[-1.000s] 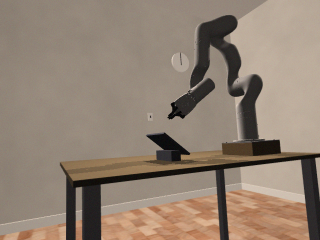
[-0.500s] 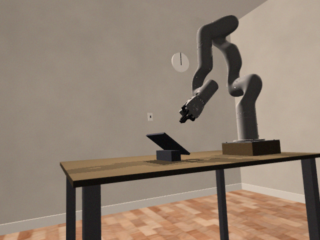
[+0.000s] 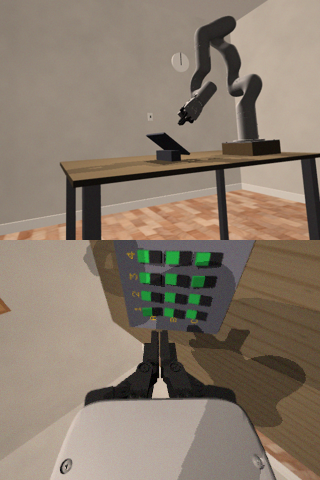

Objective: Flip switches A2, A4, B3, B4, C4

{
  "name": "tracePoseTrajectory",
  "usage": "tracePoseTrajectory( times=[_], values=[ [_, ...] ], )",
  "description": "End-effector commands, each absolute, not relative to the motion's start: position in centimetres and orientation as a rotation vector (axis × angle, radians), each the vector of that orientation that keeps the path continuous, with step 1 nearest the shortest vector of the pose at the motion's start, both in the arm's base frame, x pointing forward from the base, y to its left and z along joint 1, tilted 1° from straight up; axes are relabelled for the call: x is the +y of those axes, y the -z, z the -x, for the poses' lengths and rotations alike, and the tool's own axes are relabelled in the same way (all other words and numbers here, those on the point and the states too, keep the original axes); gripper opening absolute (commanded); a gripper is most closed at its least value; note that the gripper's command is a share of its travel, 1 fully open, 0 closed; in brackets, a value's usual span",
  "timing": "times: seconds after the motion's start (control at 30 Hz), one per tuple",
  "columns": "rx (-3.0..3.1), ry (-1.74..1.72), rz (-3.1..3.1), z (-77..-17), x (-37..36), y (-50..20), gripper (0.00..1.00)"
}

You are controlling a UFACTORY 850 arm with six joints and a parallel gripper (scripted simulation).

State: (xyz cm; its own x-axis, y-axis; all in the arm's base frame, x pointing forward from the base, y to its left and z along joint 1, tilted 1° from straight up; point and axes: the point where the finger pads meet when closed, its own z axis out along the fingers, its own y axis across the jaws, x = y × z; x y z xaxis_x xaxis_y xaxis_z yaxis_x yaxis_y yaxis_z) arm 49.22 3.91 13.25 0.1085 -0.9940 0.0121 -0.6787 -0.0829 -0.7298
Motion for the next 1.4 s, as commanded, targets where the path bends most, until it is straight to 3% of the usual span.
tracePoseTrajectory(
  times=[0.0, 0.47, 1.37],
  values=[
    [1.626, 0.720, 1.823, -51.0, 4.1, -11.7, 0.00],
    [1.626, 0.720, 1.823, -55.2, 4.5, -7.8, 0.00],
    [1.626, 0.720, 1.823, -55.4, 4.5, -7.7, 0.00]
  ],
)
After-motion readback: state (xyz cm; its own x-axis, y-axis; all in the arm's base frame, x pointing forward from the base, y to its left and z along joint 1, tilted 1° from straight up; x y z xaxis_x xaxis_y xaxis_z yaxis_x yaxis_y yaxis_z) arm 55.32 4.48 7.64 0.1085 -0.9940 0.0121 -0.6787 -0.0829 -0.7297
